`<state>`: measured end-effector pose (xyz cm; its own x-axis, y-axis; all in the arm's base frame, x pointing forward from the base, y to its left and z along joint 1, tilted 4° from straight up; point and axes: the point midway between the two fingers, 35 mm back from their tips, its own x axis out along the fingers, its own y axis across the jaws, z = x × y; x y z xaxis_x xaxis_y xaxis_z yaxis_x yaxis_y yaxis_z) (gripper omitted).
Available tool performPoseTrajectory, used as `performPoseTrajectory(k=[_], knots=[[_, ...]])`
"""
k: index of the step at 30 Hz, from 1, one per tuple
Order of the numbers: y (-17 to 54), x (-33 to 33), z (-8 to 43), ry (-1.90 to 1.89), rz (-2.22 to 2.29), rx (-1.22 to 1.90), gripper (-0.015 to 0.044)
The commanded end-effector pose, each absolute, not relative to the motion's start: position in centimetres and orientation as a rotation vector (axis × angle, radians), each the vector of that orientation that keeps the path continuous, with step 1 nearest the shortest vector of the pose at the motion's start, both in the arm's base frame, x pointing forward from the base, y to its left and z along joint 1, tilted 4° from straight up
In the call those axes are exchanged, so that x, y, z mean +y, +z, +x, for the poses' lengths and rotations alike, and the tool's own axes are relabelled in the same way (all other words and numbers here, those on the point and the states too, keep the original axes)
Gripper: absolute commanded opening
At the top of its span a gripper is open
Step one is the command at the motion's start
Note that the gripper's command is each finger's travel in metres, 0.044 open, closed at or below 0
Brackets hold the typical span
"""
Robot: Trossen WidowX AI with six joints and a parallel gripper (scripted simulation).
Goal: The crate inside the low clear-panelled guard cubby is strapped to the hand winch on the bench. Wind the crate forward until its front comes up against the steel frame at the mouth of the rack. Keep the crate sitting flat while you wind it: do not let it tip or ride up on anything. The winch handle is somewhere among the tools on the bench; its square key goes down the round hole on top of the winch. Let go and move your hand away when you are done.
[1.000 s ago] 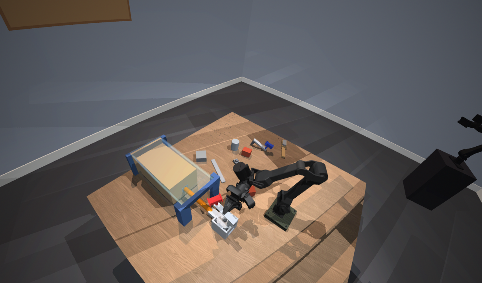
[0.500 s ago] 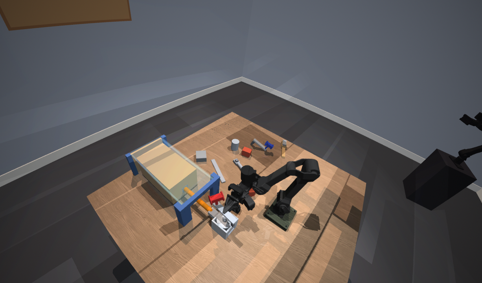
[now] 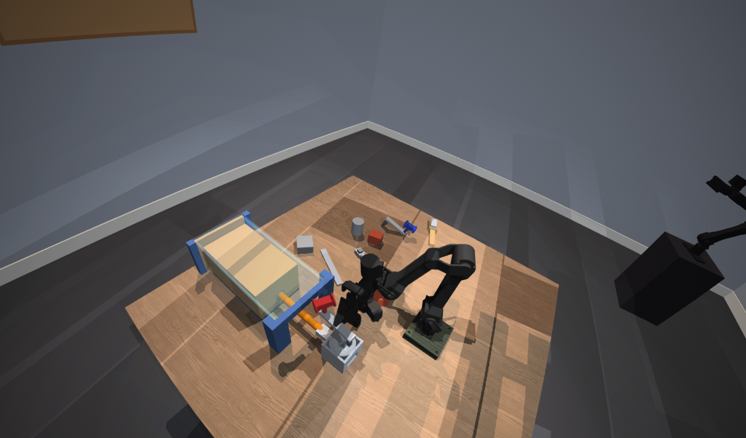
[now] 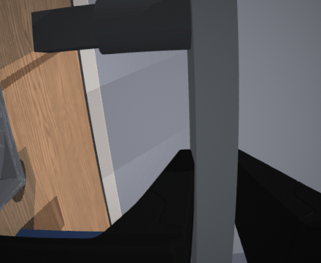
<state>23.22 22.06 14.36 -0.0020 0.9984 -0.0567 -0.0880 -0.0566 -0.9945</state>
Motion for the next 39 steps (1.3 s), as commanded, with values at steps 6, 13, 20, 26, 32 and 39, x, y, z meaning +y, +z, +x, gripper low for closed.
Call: performPoseTrajectory(k=[6,13,20,26,32,39], knots=[[13.8,20.6,25.7,1.280,-1.191,-1.129,0.0000],[13.5,21.0,25.8,1.263,-1.186,-1.147,0.0000],[13.2,21.2,25.8,1.247,-1.179,-1.166,0.0000],[12.6,21.2,25.8,1.249,-1.178,-1.165,0.0000],[11.9,21.2,25.7,1.243,-1.185,-1.172,0.0000],[11.2,21.2,25.6,1.243,-1.185,-1.172,0.0000]])
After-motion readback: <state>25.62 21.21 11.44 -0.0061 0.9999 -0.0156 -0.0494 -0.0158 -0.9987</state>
